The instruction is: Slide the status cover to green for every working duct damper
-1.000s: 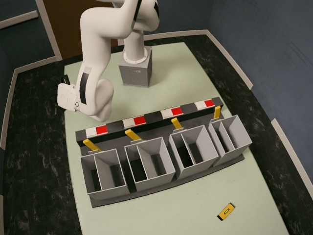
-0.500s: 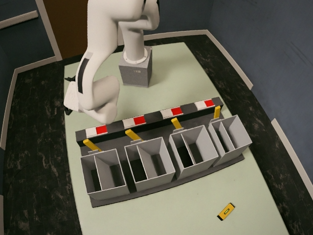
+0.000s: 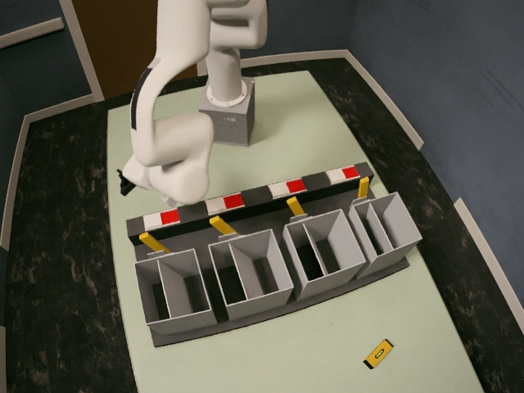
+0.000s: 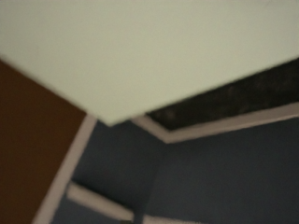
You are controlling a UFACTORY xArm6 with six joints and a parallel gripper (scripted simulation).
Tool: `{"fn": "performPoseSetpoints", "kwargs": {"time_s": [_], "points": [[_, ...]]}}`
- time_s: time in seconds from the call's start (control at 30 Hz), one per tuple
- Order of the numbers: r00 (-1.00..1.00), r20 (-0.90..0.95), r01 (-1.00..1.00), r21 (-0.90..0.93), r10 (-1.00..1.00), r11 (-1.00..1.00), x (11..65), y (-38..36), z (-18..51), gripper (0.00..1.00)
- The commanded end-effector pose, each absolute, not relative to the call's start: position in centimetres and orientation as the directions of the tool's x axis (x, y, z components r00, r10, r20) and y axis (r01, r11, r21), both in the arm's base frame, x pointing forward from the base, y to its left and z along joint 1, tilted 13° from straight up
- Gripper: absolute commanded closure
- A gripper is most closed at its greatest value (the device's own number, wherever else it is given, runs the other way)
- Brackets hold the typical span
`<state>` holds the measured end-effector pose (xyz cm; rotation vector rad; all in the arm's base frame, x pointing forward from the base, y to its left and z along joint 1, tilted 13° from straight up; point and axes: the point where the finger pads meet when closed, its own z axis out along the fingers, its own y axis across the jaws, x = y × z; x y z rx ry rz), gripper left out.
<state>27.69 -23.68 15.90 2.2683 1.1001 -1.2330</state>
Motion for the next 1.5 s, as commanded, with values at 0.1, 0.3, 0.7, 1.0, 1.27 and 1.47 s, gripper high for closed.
{"fn": "performPoseSetpoints", "kwargs": {"time_s": [0.1, 0.3, 0.7, 1.0, 1.27, 1.47], "points": [[0.572, -0.697, 0.663, 0.081, 0.433, -0.744, 30.1, -19.3, 16.4, 0.00], [0.730, -0.566, 0.549, 0.152, 0.384, -0.822, 32.2, -15.7, 17.1, 0.00], [0.933, -0.274, 0.284, 0.164, 0.233, -0.945, 36.3, -8.2, 19.9, 0.00], [0.996, -0.063, 0.071, 0.059, 0.067, -0.996, 39.1, -2.2, 23.4, 0.00], [0.997, 0.060, 0.042, 0.009, 0.043, -0.999, 44.5, -3.6, 24.6, 0.00], [0.990, 0.114, 0.081, 0.030, 0.084, -0.996, 48.3, -7.6, 23.9, 0.00]]}}
